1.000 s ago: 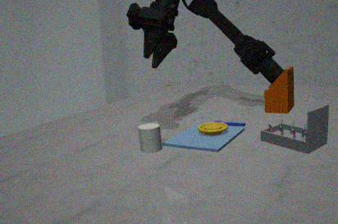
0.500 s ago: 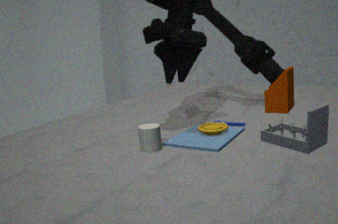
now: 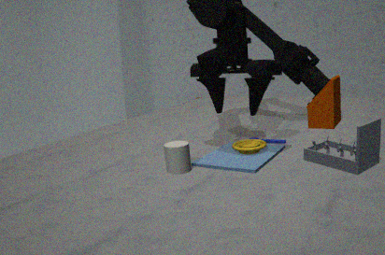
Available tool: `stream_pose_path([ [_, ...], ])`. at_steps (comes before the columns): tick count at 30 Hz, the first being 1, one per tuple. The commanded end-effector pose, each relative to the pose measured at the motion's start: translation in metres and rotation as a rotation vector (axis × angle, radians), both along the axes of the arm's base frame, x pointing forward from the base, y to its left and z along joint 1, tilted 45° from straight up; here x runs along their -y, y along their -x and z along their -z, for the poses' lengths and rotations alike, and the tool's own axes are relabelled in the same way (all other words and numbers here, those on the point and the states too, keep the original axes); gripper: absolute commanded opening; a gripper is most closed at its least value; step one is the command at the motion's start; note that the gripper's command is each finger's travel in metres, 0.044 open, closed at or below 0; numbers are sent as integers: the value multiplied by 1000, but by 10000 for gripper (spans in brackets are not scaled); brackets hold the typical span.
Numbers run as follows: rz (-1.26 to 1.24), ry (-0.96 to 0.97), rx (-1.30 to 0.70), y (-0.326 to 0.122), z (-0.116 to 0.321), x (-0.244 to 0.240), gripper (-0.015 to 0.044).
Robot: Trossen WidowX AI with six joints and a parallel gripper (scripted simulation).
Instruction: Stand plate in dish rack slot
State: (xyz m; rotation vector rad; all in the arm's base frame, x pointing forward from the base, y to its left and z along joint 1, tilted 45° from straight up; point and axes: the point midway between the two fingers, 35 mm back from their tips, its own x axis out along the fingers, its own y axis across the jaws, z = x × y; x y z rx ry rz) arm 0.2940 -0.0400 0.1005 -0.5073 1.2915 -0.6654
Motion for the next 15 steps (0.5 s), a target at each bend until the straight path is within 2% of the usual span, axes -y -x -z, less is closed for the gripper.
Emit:
stream_pose_path([
  [1,-45,11,-111,7,15,-1,400],
  [4,-74,19,-182,11,24,-2,400],
  [15,-76,18,-187,8,32,5,400],
])
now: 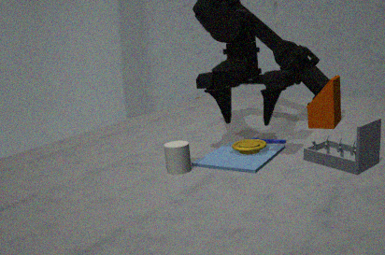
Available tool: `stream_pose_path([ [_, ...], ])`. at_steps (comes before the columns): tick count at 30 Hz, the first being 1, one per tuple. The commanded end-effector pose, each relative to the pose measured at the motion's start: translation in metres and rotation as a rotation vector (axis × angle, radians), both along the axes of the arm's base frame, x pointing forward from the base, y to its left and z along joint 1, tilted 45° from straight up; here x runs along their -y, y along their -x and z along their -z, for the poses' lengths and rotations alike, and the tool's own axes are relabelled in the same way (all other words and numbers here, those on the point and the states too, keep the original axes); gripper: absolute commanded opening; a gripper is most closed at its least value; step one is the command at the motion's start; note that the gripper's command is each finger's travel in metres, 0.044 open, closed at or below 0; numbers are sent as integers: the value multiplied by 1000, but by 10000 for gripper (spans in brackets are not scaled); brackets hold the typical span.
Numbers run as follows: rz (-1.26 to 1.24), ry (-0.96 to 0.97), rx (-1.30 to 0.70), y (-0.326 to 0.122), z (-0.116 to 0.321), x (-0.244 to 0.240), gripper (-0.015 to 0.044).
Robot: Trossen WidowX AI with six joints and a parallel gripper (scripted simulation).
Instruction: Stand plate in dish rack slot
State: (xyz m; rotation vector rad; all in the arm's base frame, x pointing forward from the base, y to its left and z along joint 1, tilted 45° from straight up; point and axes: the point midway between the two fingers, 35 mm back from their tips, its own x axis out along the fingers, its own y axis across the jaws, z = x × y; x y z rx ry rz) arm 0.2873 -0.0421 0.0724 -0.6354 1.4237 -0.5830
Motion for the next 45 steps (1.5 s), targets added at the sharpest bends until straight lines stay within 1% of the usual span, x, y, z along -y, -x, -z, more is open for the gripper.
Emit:
stream_pose_path([
  [1,-4,0,-13,2,6,4,400],
  [32,-3,4,-13,-1,39,37,400],
  [35,-3,4,-13,-1,39,37,380],
  [40,-3,4,-13,-1,39,37,377],
  [45,-3,4,-13,-1,39,37,344],
])
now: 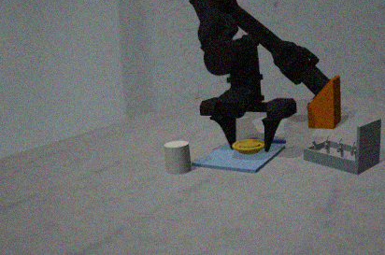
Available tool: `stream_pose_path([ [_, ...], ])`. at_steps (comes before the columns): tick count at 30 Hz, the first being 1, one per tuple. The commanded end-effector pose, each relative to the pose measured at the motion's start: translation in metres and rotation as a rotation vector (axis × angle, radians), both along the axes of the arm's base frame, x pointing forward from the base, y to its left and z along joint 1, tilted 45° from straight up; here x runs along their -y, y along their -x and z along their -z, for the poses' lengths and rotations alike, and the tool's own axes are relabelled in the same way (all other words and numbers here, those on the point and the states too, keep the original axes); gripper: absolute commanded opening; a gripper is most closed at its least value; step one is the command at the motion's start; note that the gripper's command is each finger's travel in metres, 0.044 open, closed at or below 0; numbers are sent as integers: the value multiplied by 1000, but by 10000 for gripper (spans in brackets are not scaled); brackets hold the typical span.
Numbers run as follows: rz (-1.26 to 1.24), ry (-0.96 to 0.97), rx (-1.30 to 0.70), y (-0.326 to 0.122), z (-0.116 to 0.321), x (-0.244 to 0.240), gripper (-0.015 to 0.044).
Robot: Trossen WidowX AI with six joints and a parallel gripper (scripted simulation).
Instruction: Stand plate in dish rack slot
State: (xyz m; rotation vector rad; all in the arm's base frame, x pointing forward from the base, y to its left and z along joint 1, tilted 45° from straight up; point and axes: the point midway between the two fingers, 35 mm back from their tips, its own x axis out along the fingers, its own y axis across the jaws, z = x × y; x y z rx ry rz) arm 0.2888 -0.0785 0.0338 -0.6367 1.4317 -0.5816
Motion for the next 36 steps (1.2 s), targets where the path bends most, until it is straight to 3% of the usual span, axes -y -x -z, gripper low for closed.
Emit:
stream_pose_path([
  [1,-5,4,-5,0,0,1,337],
  [5,-5,4,-5,0,0,1,311],
  [17,-20,-10,-13,-8,-27,-35,0],
  [36,-37,-7,-30,-10,-84,-98,0],
])
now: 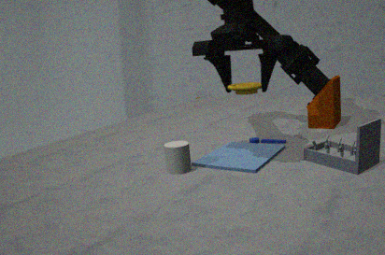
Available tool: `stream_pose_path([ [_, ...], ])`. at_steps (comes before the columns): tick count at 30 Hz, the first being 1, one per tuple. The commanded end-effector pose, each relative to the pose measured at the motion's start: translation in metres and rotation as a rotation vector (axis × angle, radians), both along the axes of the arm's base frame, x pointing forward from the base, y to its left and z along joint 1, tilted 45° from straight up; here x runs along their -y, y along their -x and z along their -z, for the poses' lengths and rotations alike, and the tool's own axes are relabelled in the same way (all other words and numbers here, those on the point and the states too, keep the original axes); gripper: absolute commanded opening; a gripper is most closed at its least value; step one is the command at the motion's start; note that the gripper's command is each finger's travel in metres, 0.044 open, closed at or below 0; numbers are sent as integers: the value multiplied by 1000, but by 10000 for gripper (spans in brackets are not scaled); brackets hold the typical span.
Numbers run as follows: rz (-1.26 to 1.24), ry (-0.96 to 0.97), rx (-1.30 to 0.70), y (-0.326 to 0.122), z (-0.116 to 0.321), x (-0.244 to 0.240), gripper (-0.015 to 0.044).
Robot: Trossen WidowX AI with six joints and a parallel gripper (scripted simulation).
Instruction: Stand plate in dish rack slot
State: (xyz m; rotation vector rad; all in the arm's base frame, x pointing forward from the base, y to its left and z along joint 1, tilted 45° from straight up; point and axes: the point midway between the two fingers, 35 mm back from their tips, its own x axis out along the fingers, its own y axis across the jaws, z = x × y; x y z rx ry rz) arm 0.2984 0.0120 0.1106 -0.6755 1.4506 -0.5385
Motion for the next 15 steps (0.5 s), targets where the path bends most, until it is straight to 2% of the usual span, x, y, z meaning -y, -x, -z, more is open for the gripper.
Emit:
stream_pose_path([
  [1,3,-3,6,0,-10,-11,0],
  [15,11,10,15,5,-35,-42,0],
])
